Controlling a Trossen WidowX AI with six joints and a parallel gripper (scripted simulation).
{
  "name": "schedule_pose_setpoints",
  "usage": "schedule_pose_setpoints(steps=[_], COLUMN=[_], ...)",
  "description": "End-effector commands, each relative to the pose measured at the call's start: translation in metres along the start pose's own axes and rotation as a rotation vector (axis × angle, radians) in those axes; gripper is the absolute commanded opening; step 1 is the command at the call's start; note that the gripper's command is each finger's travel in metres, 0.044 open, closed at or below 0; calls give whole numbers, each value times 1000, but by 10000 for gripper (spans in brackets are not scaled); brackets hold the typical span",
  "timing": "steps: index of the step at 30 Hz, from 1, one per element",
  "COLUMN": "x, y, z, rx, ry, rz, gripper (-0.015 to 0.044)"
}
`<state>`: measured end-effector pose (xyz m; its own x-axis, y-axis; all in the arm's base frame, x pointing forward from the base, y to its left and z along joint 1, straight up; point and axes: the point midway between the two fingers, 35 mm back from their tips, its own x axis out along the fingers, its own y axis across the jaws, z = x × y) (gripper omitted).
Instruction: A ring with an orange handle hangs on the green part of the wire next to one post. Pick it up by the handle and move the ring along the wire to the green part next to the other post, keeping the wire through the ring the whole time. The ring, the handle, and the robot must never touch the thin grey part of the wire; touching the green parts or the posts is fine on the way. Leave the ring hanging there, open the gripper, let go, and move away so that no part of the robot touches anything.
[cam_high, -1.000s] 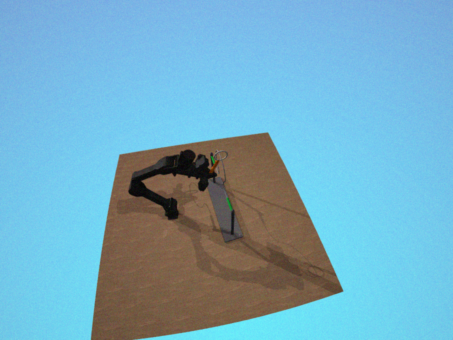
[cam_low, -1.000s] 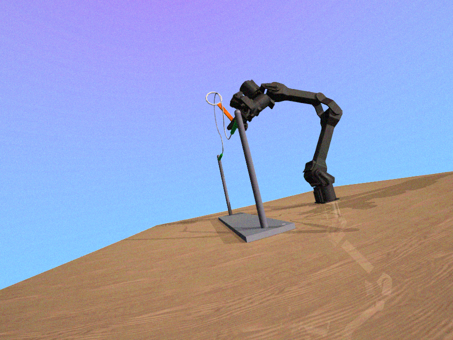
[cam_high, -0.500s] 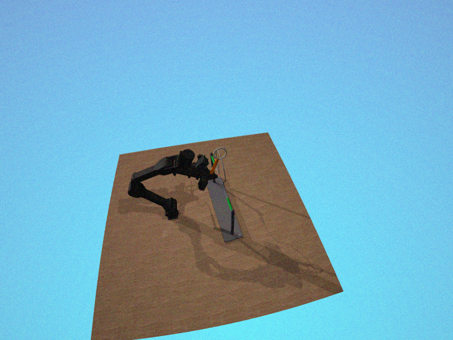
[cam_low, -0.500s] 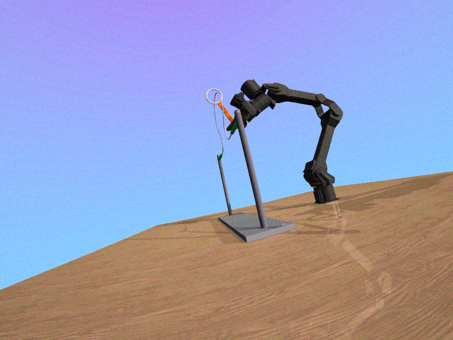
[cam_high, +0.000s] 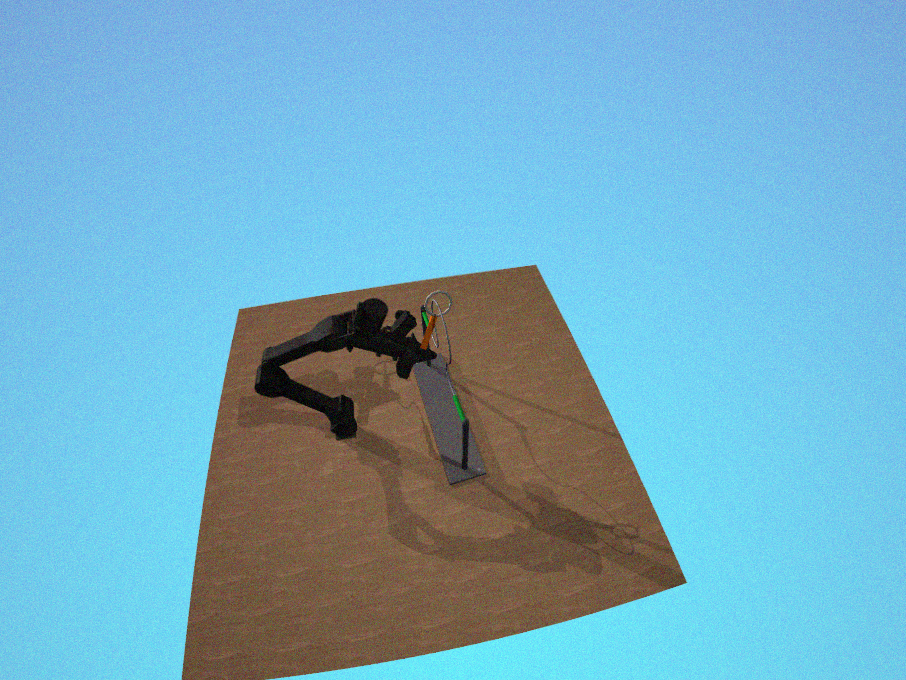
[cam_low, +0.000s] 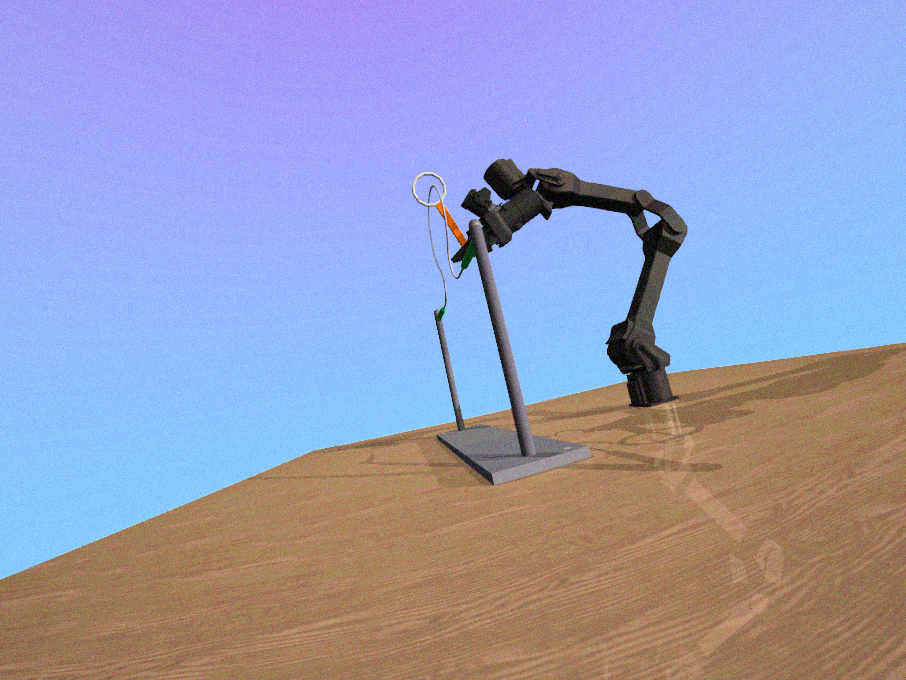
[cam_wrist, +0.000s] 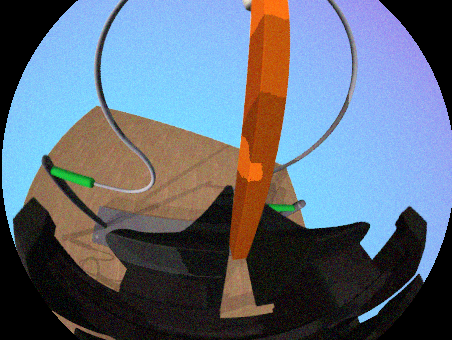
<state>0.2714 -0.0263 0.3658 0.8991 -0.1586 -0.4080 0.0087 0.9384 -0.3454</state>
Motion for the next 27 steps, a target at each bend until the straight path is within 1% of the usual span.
schedule_pose_setpoints(steps=[1,27], x=[-3,-2], y=[-3,-17], z=[0,3], rx=[-41,-326], ry=[-13,-54], rz=[-28,-184], gripper=[-150,-150])
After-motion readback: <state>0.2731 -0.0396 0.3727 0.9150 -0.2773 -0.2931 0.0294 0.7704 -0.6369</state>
